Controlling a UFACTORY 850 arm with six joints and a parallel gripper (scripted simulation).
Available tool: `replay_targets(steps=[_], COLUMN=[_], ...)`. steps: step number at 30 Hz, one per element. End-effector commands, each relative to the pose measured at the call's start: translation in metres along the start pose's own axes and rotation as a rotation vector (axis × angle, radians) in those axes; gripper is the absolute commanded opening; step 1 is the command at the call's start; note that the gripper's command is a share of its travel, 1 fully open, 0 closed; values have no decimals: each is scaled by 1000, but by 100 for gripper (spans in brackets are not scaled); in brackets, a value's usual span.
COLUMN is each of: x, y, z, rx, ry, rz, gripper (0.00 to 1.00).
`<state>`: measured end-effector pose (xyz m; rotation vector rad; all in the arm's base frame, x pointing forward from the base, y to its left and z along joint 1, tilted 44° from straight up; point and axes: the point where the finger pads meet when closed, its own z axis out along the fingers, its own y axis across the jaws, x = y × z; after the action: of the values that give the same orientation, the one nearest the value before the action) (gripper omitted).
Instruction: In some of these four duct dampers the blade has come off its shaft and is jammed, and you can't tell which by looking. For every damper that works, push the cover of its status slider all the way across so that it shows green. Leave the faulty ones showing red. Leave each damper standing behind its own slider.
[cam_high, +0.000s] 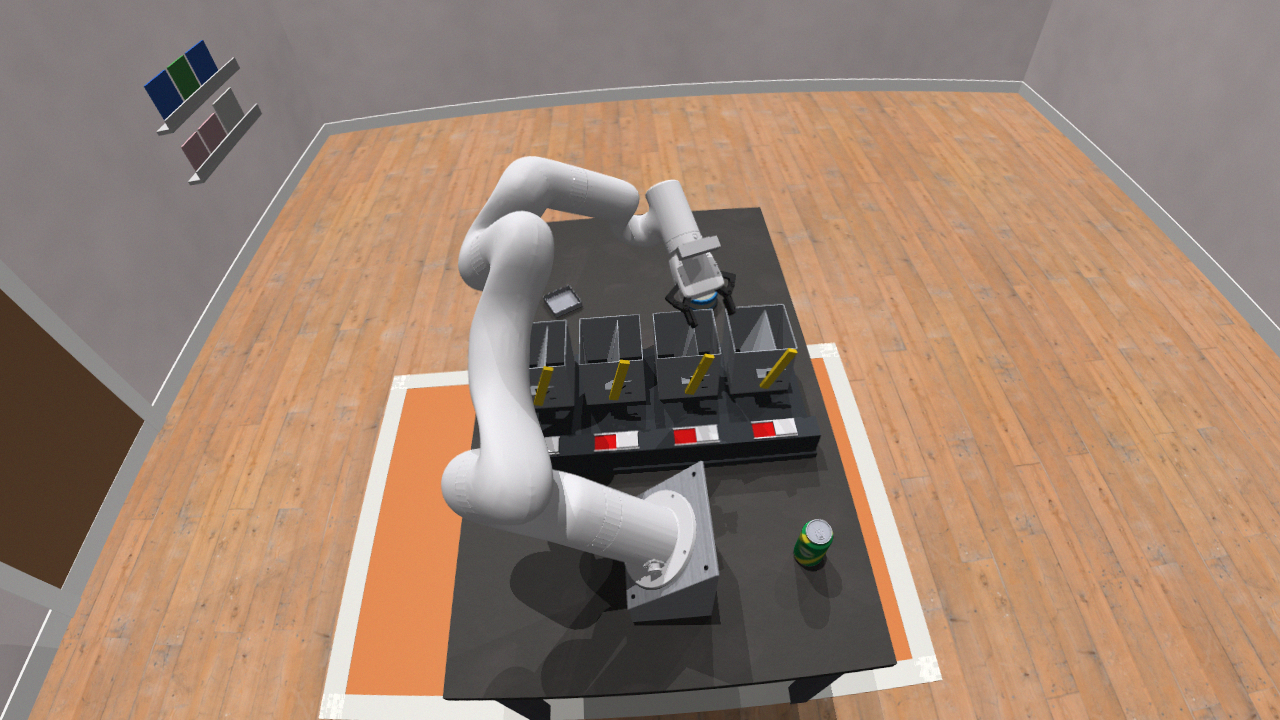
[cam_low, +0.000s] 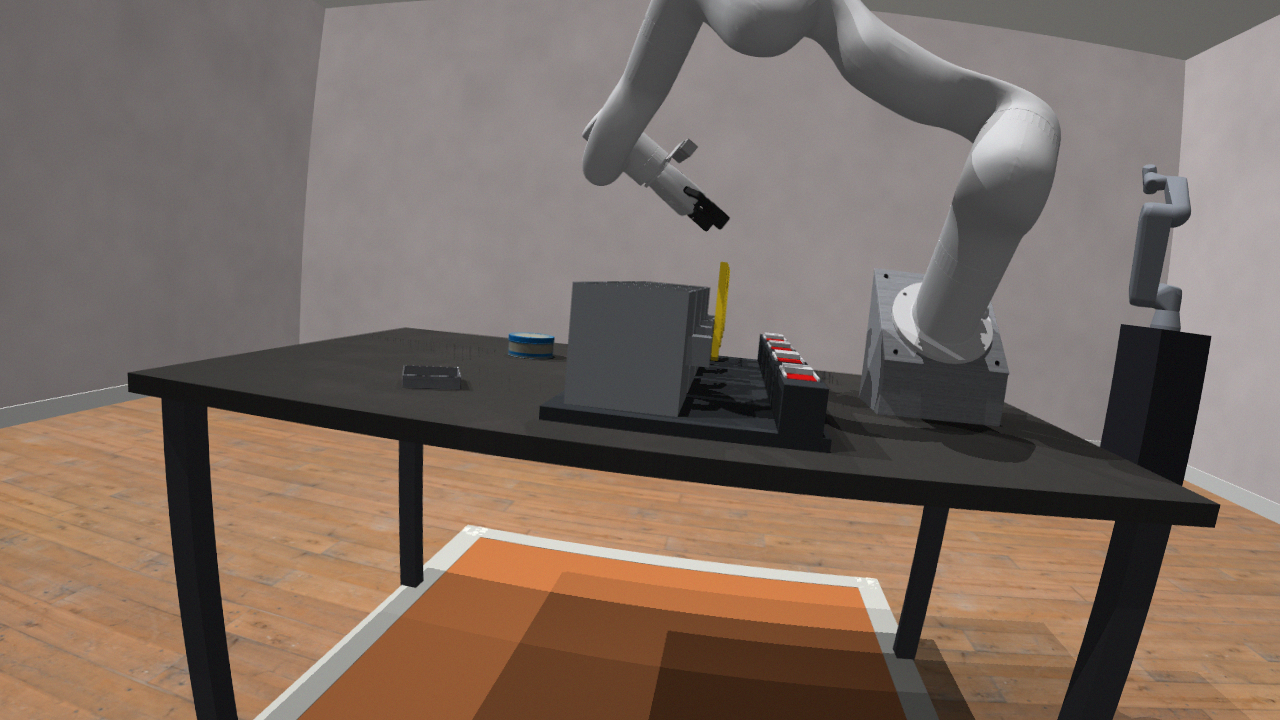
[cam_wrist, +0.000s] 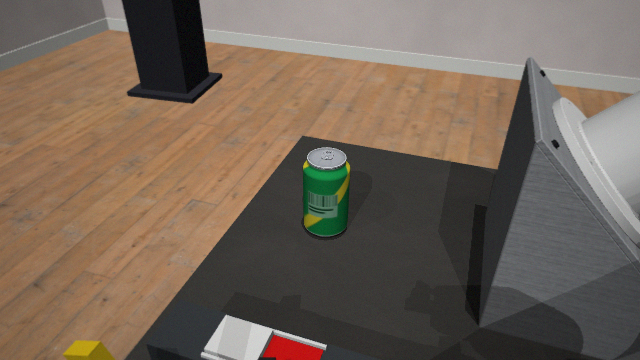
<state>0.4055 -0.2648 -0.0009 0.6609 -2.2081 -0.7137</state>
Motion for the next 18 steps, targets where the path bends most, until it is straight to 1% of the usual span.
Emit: replay_targets(steps=[1,4,15,17,18], x=[-12,-17,-33,-33,-35], y=[-18,-26,-70,-70,-83], z=[6,7,3,3,0], rx=[-50,-67,-123,-123,-134], ry=[-159,-227,-521,-521,-599], rz=[27,43,128,128,155], gripper=[100,100,100,100,100])
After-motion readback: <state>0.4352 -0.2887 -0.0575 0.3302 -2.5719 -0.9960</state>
